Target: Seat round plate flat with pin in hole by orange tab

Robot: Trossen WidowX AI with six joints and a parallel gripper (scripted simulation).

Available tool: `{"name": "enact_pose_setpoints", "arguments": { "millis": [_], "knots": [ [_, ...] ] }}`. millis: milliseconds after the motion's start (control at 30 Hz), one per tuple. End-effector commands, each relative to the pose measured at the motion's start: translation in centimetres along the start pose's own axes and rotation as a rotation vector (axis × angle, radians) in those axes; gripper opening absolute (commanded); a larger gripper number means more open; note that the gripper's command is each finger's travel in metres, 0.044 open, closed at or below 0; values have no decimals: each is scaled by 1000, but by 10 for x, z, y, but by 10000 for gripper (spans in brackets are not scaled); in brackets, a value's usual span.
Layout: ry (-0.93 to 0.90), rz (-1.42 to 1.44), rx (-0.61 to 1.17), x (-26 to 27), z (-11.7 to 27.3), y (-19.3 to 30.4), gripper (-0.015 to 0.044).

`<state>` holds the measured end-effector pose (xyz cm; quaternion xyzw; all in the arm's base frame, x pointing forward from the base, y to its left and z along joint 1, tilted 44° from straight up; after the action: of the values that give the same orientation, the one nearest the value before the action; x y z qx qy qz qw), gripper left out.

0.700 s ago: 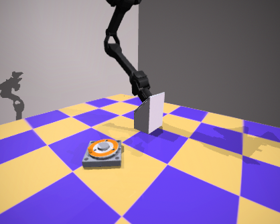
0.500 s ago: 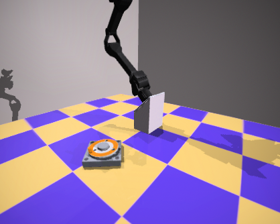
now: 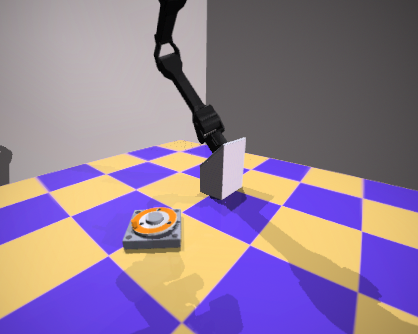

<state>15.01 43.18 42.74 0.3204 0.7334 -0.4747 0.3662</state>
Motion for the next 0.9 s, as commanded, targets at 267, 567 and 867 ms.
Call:
{"name": "enact_pose_setpoints", "arguments": {
  "millis": [267,567,867],
  "knots": [
    [132,-459,654,20,93,177,0],
    [297,-774,1135,57,201,265,0],
    [508,-980,1671,105,333,304,0]
  ]
}}
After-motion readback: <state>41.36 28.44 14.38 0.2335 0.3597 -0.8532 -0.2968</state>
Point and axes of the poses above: the point midway between the two fingers, 35 mm back from their tips, its own z axis back along the fingers, its own x axis across the jaws, y = z × x, the point moved 1 cm from there along z, back along the fingers, and after that the axes turned 8 degrees about z, right-handed, at the moved point
